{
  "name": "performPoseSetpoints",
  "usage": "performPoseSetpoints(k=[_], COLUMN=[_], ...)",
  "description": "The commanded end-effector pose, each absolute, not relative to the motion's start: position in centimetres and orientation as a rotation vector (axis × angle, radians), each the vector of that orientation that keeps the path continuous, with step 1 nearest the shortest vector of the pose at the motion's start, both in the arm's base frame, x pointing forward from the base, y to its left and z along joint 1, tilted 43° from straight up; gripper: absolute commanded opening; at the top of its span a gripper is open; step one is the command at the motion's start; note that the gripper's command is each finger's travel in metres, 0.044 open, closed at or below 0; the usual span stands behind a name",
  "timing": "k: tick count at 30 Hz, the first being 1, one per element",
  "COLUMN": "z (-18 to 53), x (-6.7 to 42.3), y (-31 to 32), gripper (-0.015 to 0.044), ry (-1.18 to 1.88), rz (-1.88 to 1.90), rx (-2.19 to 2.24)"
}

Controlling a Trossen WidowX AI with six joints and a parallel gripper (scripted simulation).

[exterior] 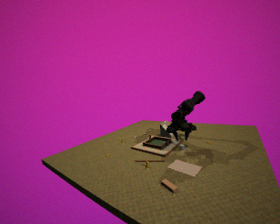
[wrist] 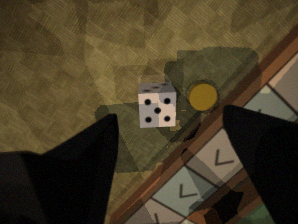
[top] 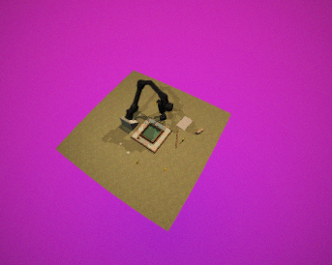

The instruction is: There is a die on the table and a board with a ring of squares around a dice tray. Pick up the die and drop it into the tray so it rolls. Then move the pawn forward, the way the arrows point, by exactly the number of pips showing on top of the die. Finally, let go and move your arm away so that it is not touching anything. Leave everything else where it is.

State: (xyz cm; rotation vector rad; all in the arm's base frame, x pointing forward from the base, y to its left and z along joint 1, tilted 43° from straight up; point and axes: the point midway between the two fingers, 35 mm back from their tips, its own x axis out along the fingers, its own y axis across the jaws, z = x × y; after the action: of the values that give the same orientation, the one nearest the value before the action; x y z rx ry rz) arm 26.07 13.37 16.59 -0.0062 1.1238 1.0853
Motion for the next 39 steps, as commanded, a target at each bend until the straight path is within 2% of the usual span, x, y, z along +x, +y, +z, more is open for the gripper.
performPoseSetpoints(k=[1, 32, 38, 39], z=[16.3, 12.9, 12.9, 12.9], x=[25.2, 25.0, 25.0, 25.0], y=[13.3, 16.5, 16.5, 16.5], gripper=[0.0275, 0.0275, 0.0118, 0.0111], ry=[1.164, 1.162, 1.162, 1.162], rz=[1.078, 1.079, 1.079, 1.079], rx=[0.012, 0.013, 0.013, 0.013])
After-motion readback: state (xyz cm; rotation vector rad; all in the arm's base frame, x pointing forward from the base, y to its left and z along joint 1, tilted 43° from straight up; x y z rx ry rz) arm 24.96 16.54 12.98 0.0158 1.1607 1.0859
